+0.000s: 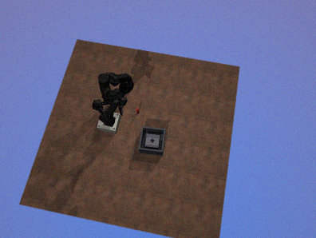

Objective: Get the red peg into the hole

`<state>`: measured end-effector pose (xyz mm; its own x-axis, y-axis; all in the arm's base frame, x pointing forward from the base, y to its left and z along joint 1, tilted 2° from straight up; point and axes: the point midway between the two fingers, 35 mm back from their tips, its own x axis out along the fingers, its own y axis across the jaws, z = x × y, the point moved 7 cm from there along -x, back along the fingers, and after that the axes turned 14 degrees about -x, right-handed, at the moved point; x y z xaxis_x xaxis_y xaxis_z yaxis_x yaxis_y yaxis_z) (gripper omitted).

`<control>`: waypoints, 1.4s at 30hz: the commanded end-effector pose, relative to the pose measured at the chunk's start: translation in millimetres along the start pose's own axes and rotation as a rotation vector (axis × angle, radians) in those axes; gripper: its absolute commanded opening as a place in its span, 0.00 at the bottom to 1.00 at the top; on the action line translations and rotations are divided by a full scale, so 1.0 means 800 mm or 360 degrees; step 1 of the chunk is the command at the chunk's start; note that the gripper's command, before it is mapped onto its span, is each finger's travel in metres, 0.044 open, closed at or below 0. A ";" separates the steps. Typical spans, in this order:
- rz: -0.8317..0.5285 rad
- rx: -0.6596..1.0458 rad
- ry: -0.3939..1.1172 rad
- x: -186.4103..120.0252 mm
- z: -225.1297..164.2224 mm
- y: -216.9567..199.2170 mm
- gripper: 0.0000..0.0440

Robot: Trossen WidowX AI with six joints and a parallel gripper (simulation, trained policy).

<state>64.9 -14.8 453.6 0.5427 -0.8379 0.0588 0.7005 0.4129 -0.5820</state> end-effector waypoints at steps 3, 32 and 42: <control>0.0162 0.0332 0.0070 0.008 -0.026 -0.004 1.00; 0.0994 0.1253 0.0912 0.051 -0.104 0.056 1.00; 0.1210 0.1270 0.1396 0.057 -0.119 0.103 1.00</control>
<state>94.4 -56.5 344.9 0.7031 -0.2212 -0.6758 0.5827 0.7240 0.3692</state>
